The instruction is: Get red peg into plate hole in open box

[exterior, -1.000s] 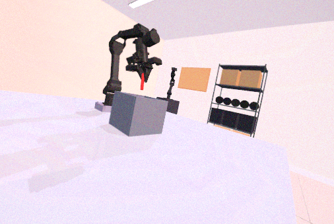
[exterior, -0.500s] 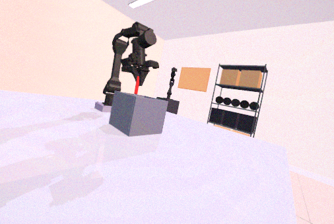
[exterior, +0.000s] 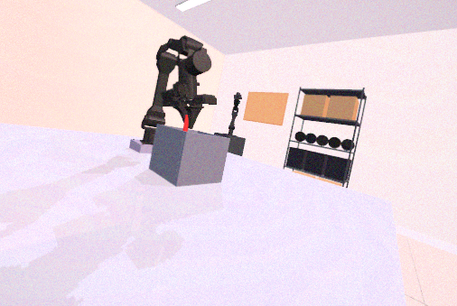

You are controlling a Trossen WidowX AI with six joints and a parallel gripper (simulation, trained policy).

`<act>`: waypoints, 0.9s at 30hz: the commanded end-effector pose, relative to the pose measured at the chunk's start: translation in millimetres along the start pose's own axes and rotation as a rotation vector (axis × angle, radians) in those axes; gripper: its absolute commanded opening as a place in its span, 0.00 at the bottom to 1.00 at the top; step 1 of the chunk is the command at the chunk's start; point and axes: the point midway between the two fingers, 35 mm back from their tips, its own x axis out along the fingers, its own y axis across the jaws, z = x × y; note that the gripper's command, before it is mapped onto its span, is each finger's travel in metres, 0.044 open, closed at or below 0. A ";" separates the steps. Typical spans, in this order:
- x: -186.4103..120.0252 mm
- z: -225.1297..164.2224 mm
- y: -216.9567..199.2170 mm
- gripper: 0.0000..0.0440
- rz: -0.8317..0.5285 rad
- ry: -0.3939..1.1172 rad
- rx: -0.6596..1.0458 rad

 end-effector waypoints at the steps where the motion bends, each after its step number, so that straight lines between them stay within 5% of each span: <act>1: 11.8 1.3 0.7 0.00 -0.013 0.023 -0.011; 23: 70.0 4.8 16.8 0.01 -0.031 0.084 -0.109; 27: 76.5 3.8 13.4 0.23 -0.057 0.092 -0.120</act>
